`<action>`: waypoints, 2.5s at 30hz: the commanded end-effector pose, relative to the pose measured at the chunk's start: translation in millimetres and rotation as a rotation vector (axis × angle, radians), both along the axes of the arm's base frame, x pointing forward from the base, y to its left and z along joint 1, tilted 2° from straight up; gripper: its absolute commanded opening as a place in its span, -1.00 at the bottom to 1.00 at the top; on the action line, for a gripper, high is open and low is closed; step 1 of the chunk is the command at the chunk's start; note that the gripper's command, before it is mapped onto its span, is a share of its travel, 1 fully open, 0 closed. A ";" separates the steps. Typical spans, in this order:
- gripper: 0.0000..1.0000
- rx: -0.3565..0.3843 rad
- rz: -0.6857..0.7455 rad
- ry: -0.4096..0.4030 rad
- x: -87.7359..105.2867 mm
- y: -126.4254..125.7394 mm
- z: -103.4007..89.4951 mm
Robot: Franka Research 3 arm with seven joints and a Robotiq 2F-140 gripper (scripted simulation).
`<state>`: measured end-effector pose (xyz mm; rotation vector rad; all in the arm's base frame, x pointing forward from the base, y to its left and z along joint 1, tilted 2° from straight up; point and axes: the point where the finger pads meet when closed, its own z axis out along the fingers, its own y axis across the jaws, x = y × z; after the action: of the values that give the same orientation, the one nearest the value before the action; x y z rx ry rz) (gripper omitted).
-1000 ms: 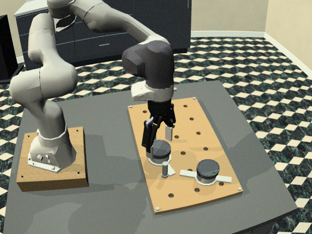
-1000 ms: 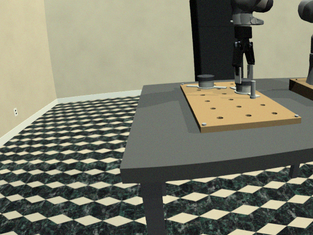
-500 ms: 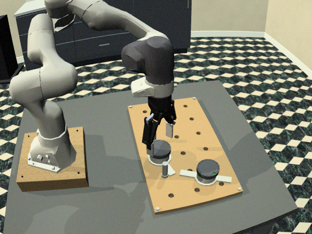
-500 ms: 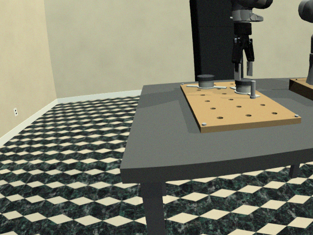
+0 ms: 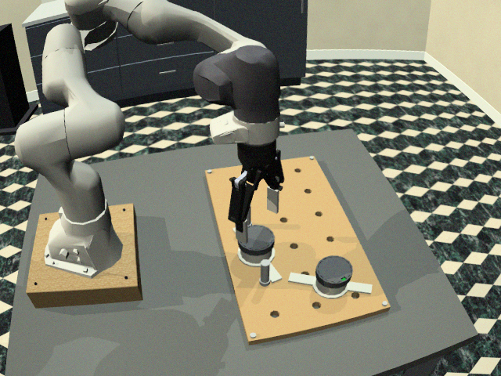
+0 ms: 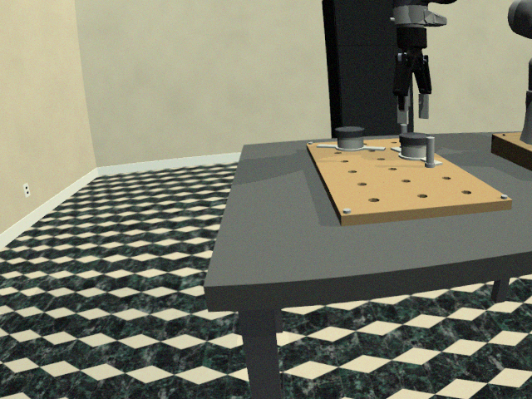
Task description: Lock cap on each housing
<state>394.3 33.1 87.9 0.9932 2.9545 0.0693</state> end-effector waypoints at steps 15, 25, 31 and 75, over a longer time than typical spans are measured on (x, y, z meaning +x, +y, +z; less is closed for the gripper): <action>0.55 0.002 -0.008 0.014 -4.1 1.2 23.1; 0.55 0.002 -0.008 0.014 -4.2 1.1 25.2; 0.55 -0.008 0.306 0.002 -3.8 0.3 25.5; 0.55 -0.024 0.844 -0.017 -3.5 -1.0 24.9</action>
<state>391.1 34.0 113.3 -0.2716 3.1036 0.0584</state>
